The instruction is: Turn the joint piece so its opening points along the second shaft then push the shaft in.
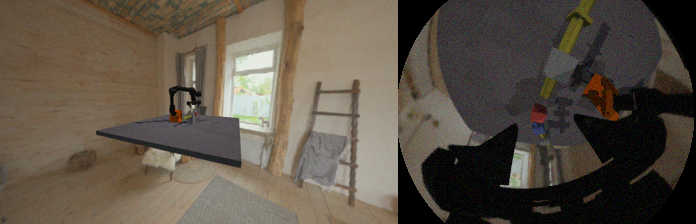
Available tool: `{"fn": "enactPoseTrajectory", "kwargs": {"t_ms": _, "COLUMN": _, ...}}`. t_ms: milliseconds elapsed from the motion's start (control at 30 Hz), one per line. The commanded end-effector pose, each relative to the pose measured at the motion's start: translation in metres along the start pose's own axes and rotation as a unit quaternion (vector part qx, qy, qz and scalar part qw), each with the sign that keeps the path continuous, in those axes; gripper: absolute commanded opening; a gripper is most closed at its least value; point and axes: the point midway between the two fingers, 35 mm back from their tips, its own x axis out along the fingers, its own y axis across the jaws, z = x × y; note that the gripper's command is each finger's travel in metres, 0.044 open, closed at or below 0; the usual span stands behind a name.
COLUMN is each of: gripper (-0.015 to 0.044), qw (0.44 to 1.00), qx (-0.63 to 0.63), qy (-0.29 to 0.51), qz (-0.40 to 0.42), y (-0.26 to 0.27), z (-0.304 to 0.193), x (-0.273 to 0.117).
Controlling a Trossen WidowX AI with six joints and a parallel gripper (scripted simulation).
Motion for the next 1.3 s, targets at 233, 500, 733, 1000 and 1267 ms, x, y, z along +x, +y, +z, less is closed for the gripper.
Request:
{"fn": "enactPoseTrajectory", "kwargs": {"t_ms": 233, "gripper": 0.044, "qw": 0.984, "qx": 0.165, "qy": 0.053, "qz": 0.033, "y": -0.013, "z": 0.02, "x": 0.006}}
{"fn": "enactPoseTrajectory", "kwargs": {"t_ms": 500, "gripper": 0.044, "qw": 0.976, "qx": 0.203, "qy": 0.065, "qz": 0.04, "y": -0.016, "z": 0.024, "x": 0.008}}
{"fn": "enactPoseTrajectory", "kwargs": {"t_ms": 733, "gripper": 0.044, "qw": 0.986, "qx": 0.153, "qy": 0.045, "qz": 0.041, "y": -0.018, "z": 0.04, "x": 0.003}}
{"fn": "enactPoseTrajectory", "kwargs": {"t_ms": 1000, "gripper": 0.044, "qw": 0.999, "qx": 0.034, "qy": -0.002, "qz": 0.032, "y": -0.027, "z": 0.077, "x": -0.01}}
{"fn": "enactPoseTrajectory", "kwargs": {"t_ms": 1267, "gripper": 0.044, "qw": 0.995, "qx": -0.087, "qy": -0.043, "qz": 0.008, "y": -0.039, "z": 0.114, "x": -0.023}}
